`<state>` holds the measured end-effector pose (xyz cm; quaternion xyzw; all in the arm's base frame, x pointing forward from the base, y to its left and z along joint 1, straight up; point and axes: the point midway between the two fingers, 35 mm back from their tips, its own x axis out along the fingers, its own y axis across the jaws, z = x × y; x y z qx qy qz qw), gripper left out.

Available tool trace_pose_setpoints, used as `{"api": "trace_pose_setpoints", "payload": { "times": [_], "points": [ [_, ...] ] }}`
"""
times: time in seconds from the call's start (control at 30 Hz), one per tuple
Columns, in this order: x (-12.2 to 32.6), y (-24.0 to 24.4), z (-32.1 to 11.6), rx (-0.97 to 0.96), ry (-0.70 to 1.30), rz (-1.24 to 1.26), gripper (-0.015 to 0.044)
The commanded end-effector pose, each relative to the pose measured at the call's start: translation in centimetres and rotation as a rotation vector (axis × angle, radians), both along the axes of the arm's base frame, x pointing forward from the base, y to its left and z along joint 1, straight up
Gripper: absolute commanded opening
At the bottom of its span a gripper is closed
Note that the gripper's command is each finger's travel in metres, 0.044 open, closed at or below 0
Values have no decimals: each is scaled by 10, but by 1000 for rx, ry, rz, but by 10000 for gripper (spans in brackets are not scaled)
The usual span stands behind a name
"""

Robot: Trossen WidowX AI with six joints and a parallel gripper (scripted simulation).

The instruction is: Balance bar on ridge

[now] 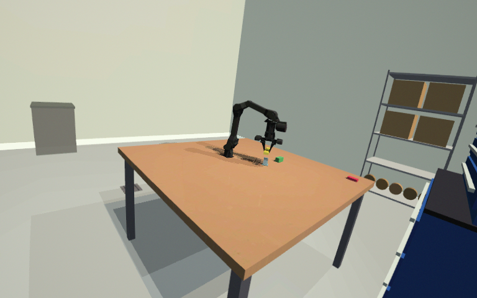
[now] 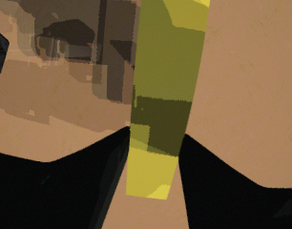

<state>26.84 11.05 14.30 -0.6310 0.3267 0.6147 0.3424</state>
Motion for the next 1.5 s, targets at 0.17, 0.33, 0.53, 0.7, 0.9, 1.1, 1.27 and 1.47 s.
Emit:
{"api": "trace_pose_setpoints", "payload": {
  "times": [0.17, 0.33, 0.53, 0.7, 0.9, 1.1, 1.27, 1.47],
  "points": [
    [0, 1, -17, 1, 8, 9, 0],
    [1, 1, -25, 1, 8, 9, 0],
    [1, 1, -34, 1, 8, 9, 0],
    [1, 1, -34, 1, 7, 9, 0],
    [1, 1, -32, 1, 8, 9, 0],
    [1, 1, -33, 1, 8, 9, 0],
    [1, 1, -33, 1, 8, 9, 0],
    [1, 1, -33, 1, 8, 9, 0]
  ]
}}
